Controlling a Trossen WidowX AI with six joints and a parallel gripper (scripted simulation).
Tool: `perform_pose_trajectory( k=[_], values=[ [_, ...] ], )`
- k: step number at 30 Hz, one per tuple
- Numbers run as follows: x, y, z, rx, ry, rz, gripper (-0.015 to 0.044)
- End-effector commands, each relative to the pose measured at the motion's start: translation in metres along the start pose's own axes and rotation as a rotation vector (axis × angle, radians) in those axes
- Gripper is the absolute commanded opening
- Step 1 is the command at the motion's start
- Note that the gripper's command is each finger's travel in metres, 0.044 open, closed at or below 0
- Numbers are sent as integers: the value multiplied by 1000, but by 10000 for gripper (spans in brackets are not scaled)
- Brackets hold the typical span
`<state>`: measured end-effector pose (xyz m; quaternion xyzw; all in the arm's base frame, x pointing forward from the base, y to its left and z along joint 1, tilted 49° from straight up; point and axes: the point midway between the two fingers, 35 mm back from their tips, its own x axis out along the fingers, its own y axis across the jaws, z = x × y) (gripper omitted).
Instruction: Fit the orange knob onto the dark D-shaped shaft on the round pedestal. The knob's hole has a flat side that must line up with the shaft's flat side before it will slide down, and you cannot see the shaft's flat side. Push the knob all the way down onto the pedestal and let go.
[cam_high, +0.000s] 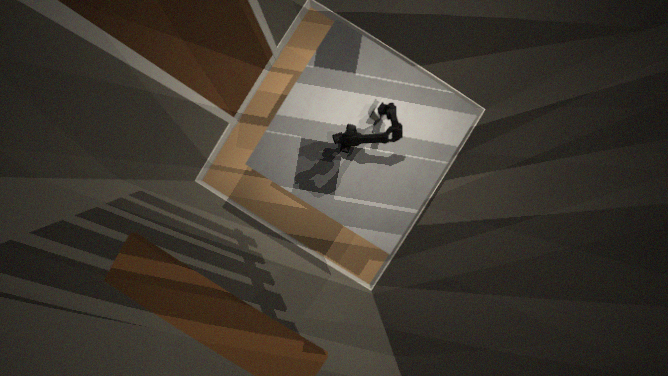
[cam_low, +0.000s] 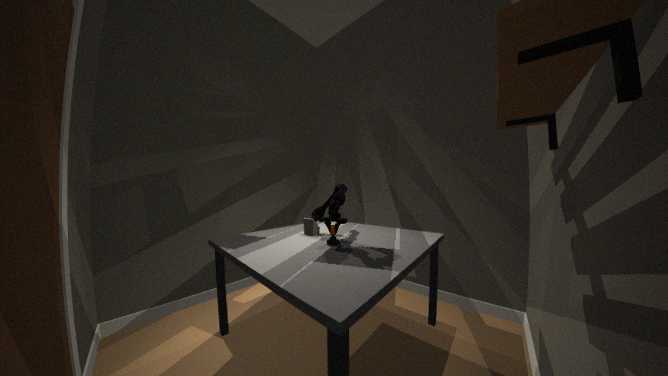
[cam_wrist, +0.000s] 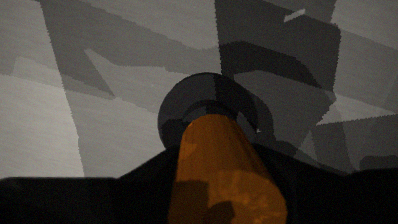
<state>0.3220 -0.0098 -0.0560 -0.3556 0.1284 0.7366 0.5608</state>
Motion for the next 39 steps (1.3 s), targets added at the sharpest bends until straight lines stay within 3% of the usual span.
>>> perform_pose_trajectory(
  k=[1,39],
  values=[
    [-1,-1,-3,4,3,-5,0],
    [3,-1,-1,4,3,-5,0]
  ],
)
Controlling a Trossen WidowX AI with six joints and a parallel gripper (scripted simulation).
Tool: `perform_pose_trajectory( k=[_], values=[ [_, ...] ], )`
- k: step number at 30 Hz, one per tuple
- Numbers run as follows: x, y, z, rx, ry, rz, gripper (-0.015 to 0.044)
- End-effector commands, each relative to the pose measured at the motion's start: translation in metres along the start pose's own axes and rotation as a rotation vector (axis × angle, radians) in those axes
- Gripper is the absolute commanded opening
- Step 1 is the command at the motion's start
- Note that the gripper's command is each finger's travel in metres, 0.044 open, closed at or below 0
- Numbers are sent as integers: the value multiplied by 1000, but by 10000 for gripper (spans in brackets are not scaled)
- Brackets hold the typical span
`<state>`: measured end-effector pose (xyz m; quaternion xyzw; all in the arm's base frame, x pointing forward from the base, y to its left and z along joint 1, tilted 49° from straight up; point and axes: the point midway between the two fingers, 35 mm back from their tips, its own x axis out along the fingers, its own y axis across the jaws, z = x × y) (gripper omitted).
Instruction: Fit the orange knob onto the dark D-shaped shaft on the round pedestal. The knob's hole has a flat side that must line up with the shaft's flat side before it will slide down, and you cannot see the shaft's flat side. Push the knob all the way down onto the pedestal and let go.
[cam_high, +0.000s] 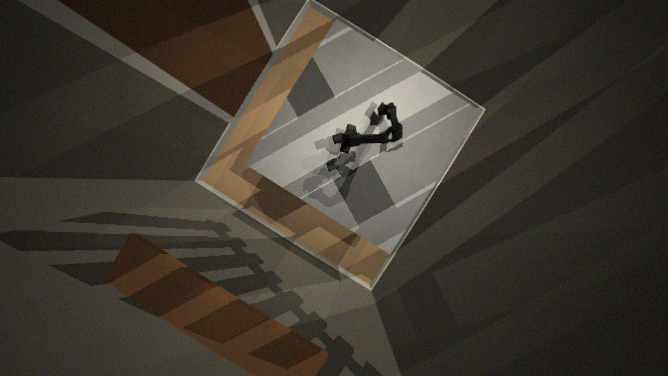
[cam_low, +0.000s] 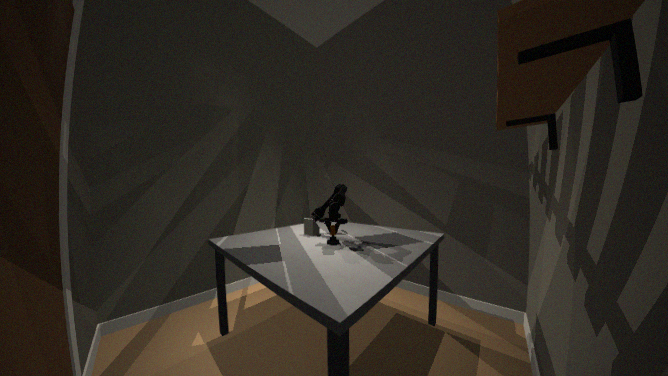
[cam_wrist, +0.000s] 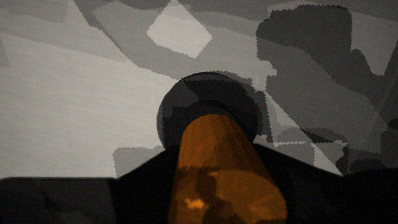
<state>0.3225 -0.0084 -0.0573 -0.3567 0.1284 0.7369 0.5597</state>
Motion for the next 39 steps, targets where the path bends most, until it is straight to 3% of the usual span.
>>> perform_pose_trajectory(
  k=[1,15,23,39],
  values=[
    [0,0,-1,6,1,-6,0],
    [-4,4,-2,6,1,-6,0],
    [-5,7,-2,-203,2,-6,0],
    [-3,2,-1,-203,2,-6,0]
  ],
)
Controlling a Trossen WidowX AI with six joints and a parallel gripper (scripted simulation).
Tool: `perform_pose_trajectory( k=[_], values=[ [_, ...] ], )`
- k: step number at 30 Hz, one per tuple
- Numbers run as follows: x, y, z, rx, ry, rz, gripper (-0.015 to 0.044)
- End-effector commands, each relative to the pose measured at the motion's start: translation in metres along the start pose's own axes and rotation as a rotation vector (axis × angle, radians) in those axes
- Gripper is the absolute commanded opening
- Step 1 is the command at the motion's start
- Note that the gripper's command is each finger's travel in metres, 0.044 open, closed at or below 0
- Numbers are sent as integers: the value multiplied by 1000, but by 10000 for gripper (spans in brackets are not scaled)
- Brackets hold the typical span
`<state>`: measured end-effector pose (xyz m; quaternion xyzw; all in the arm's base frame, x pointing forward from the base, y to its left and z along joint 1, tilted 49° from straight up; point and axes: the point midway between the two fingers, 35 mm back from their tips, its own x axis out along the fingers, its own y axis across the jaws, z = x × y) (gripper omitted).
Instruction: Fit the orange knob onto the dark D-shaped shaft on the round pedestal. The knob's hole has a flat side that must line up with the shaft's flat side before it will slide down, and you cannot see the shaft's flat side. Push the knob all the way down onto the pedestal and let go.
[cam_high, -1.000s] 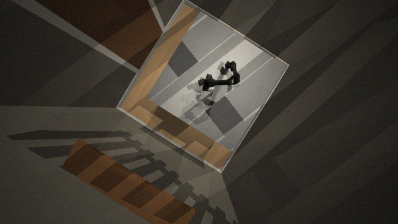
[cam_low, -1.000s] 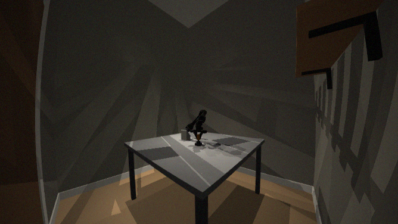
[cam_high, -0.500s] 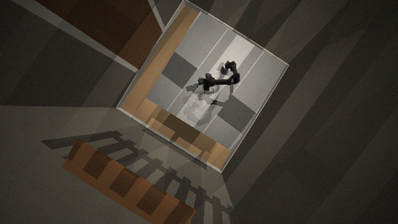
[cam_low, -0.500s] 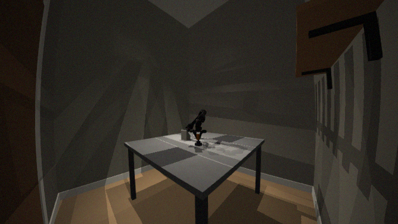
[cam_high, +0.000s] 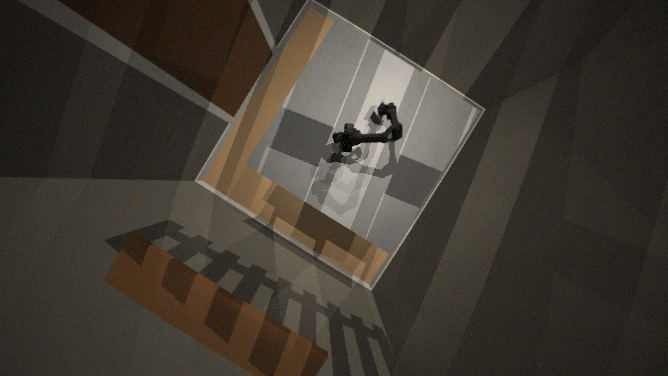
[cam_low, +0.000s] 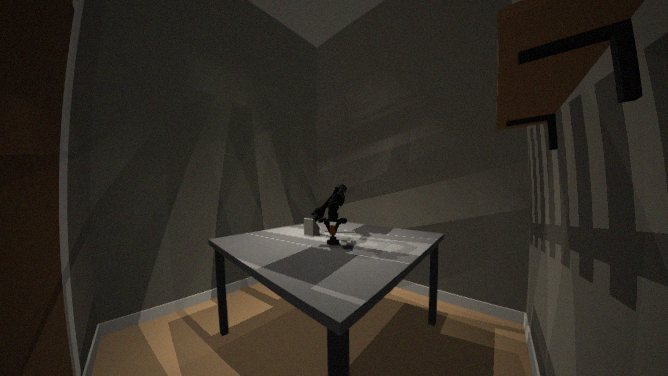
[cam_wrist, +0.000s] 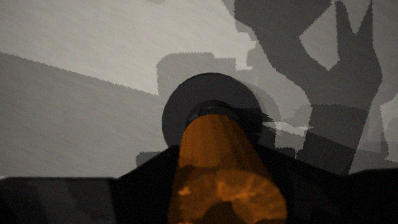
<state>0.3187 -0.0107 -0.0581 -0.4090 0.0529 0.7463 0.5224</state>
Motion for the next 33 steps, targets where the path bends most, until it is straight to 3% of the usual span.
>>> perform_pose_trajectory(
  k=[1,33],
  values=[
    [-3,-3,-1,-4,7,-4,0],
    [-4,-2,-2,-13,7,-4,0]
  ],
)
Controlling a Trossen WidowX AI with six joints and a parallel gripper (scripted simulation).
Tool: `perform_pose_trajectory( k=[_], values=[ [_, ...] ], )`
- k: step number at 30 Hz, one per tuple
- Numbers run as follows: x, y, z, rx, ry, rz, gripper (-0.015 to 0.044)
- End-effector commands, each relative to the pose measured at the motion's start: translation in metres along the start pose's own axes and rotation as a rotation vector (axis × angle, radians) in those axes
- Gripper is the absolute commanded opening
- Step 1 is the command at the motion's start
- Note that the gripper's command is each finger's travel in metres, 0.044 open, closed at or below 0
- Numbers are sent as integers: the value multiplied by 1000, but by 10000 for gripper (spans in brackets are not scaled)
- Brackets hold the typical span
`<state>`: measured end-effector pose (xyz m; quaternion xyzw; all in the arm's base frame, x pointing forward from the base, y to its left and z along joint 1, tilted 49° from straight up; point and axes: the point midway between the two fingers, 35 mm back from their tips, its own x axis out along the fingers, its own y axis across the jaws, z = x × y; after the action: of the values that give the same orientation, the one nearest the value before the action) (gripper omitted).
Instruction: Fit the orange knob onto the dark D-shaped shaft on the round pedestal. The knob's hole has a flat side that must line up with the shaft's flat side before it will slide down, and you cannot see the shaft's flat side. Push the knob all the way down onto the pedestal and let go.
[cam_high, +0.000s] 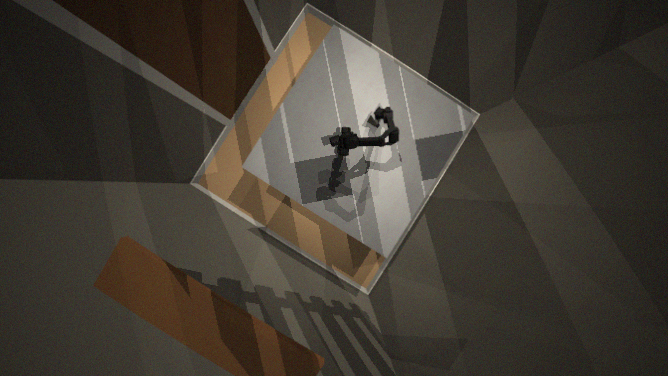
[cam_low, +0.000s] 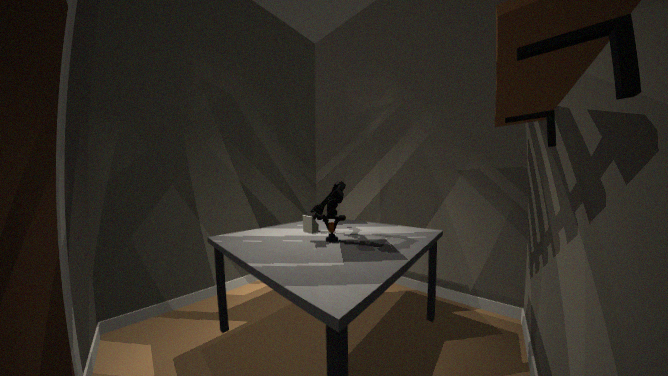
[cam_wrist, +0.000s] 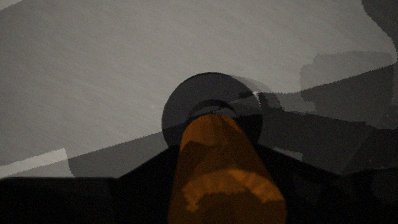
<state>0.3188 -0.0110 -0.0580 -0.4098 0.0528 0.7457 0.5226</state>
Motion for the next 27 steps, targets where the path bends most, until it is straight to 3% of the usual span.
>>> perform_pose_trajectory(
  k=[1,7,27],
  values=[
    [-3,-2,-1,-29,5,-2,0],
    [-3,-6,-3,-213,5,-2,0],
    [-2,0,-1,-213,5,-2,0]
  ],
)
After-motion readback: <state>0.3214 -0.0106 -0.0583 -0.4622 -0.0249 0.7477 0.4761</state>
